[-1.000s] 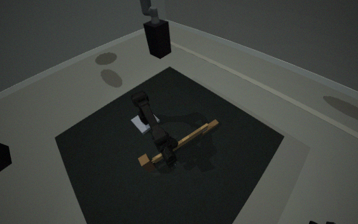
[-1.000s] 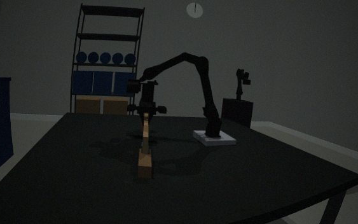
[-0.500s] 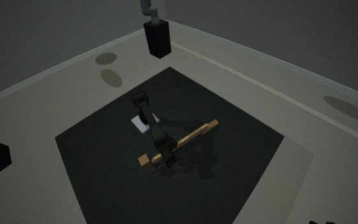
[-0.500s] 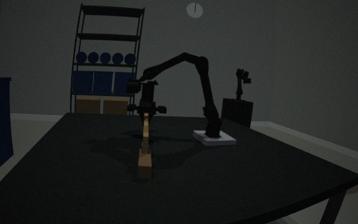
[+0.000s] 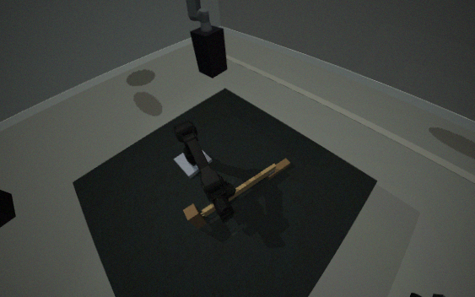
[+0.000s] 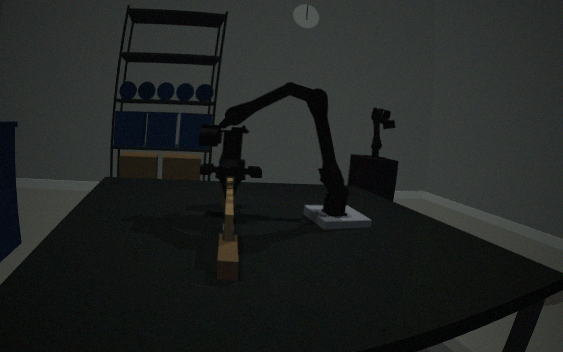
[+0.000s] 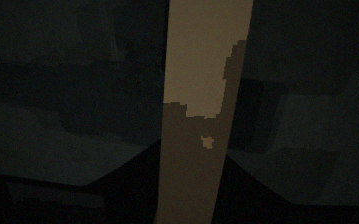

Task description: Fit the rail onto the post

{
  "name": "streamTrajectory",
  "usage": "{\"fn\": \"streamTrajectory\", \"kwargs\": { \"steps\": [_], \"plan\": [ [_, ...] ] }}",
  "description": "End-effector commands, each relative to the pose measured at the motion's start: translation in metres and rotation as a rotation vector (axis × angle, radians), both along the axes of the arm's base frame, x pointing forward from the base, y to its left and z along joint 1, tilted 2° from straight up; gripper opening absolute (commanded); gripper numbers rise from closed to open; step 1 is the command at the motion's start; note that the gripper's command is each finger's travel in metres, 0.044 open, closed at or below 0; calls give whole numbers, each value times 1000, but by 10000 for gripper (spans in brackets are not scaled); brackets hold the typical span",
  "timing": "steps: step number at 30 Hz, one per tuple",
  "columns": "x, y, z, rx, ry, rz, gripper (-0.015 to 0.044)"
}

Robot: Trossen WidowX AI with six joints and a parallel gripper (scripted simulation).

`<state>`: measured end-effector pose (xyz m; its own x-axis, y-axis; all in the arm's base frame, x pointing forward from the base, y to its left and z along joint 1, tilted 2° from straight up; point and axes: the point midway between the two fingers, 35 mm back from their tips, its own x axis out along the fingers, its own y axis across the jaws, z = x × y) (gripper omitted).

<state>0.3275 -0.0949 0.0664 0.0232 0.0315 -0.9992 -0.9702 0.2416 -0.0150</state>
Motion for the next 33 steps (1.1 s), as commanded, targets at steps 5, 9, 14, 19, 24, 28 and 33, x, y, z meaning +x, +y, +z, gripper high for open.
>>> {"fn": "streamTrajectory", "kwargs": {
  "steps": [5,9,14,19,24,28,33],
  "plan": [
    [0,1,3,-4,-2,-3,0],
    [1,2,4,-4,-2,-3,0],
    [1,3,3,-3,-2,-3,0],
    [1,3,3,-3,-2,-3,0],
    [1,3,2,-3,-2,-3,0],
    [1,3,1,-3,-2,-3,0],
    [2,3,1,-3,-2,-3,0]
  ]
}}
